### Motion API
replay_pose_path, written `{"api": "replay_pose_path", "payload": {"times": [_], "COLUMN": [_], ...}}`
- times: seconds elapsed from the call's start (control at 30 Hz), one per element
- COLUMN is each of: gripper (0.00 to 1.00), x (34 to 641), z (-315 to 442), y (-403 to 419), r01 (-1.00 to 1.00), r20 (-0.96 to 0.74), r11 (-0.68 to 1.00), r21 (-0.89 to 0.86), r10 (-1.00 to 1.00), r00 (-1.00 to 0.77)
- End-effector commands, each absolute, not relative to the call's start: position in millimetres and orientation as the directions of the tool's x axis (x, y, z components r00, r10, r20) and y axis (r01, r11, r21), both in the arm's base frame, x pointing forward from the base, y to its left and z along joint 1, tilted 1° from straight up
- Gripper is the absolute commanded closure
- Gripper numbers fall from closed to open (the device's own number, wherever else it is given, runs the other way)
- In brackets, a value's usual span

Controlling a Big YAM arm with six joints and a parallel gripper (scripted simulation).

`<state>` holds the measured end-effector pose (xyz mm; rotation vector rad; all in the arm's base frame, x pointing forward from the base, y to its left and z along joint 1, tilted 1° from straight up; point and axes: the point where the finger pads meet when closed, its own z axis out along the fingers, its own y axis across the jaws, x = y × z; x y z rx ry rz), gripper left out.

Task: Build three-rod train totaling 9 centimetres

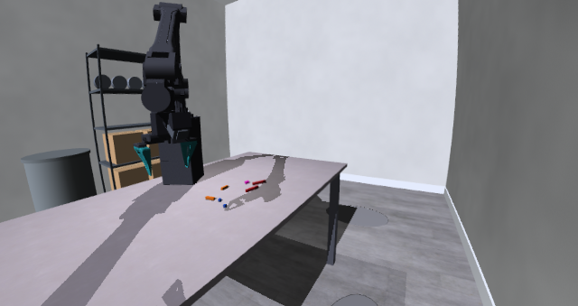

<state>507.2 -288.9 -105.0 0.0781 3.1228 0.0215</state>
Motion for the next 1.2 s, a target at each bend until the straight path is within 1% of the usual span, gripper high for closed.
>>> {"api": "replay_pose_path", "payload": {"times": [0.0,0.03,0.07,0.13,0.17,0.27,0.3,0.37,0.4,0.5,0.53,0.6,0.63,0.8,0.83,0.9,0.93,1.0,1.03,1.13,1.17], "gripper": [0.00,0.00,0.00,0.00,0.00,0.00,0.00,0.00,0.00,0.00,0.00,0.00,0.00,0.00,0.00,0.00,0.00,0.00,0.00,0.00,0.00], "x": [510,510,505,506,500,504,498,499,491,494,487,488,480,483,475,475,467,468,460,463,454], "z": [-114,-114,-125,-122,-134,-126,-137,-135,-148,-143,-155,-153,-164,-159,-168,-168,-178,-177,-185,-180,-189], "y": [-275,-275,-266,-266,-257,-259,-249,-250,-240,-241,-231,-232,-222,-223,-214,-214,-204,-204,-195,-196,-187], "r01": [0.170,0.170,0.241,0.241,0.311,0.311,0.382,0.382,0.451,0.451,0.519,0.519,0.584,0.584,0.646,0.646,0.704,0.704,0.758,0.758,0.807], "r20": [-0.026,-0.026,-0.019,-0.024,-0.017,-0.032,-0.024,-0.029,-0.017,-0.027,-0.017,-0.021,-0.011,-0.022,-0.016,-0.016,-0.008,-0.009,-0.006,-0.014,-0.007], "r11": [0.985,0.985,0.971,0.971,0.950,0.950,0.924,0.924,0.892,0.892,0.855,0.855,0.812,0.812,0.763,0.763,0.710,0.710,0.652,0.652,0.591], "r21": [0.011,0.011,0.014,0.013,0.016,0.013,0.016,0.016,0.018,0.018,0.019,0.020,0.019,0.022,0.022,0.022,0.020,0.022,0.021,0.025,0.023], "r10": [0.171,0.171,0.241,0.241,0.312,0.311,0.382,0.382,0.451,0.451,0.519,0.519,0.584,0.584,0.646,0.646,0.704,0.704,0.758,0.758,0.807], "r00": [-0.985,-0.985,-0.970,-0.970,-0.950,-0.950,-0.924,-0.924,-0.892,-0.892,-0.855,-0.855,-0.812,-0.811,-0.763,-0.763,-0.710,-0.710,-0.652,-0.652,-0.591]}}
